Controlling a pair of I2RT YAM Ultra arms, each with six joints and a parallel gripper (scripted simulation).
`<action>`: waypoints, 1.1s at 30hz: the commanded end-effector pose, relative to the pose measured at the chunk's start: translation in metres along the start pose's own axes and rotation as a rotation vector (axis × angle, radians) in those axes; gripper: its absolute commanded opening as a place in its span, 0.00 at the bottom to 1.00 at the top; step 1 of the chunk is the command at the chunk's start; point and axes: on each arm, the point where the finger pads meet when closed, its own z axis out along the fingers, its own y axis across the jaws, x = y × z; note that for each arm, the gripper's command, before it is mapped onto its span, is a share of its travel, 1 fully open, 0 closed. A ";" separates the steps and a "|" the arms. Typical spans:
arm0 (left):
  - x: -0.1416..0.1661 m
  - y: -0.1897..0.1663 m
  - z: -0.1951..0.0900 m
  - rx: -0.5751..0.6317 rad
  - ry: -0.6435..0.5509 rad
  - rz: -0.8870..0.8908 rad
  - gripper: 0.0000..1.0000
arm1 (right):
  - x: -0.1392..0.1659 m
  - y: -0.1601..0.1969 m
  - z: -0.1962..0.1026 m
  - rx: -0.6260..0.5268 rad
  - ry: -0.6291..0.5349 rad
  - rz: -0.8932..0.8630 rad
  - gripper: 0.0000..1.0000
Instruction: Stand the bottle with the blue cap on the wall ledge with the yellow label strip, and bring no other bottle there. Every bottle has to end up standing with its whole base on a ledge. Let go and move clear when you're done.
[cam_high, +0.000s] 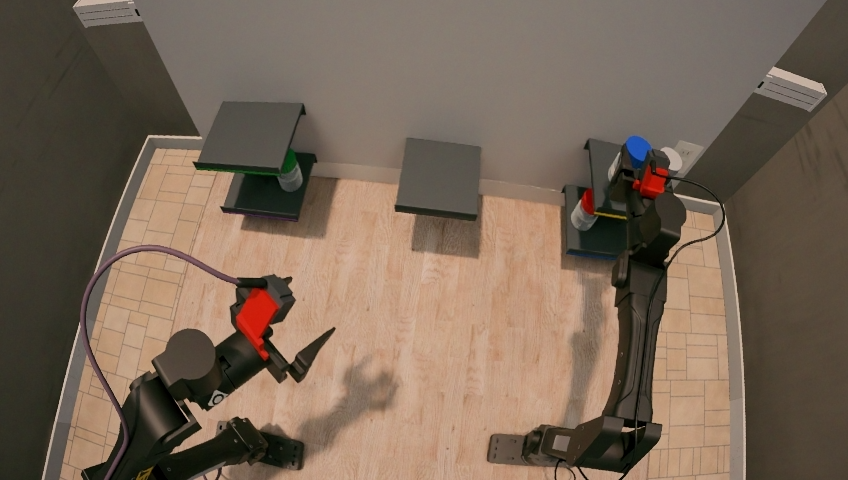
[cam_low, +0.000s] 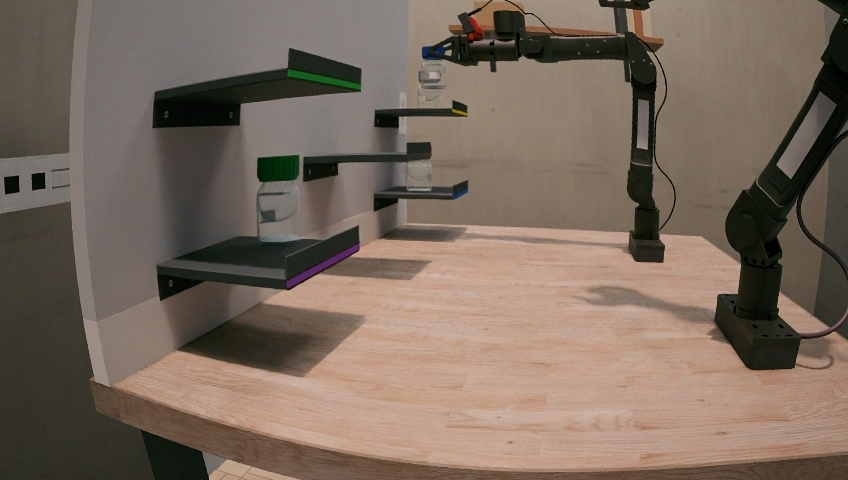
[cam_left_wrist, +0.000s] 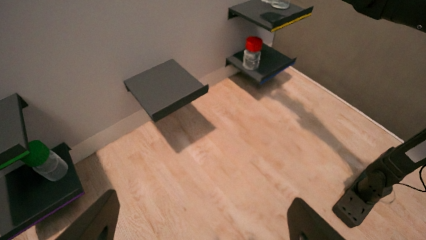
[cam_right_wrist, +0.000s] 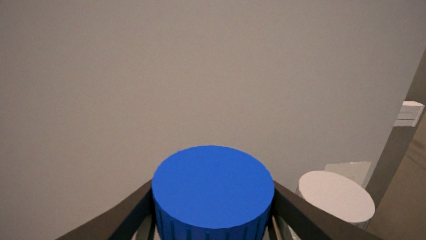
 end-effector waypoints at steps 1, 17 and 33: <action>-0.007 0.000 -0.011 -0.001 -0.016 -0.001 0.89 | -0.050 0.001 -0.007 -0.001 -0.142 -0.011 0.50; -0.007 0.000 -0.011 -0.001 -0.016 -0.001 0.89 | -0.031 0.002 -0.010 -0.006 -0.152 -0.007 0.50; -0.007 0.000 -0.011 -0.001 -0.016 -0.001 0.89 | -0.002 0.002 -0.009 -0.007 -0.154 -0.004 0.50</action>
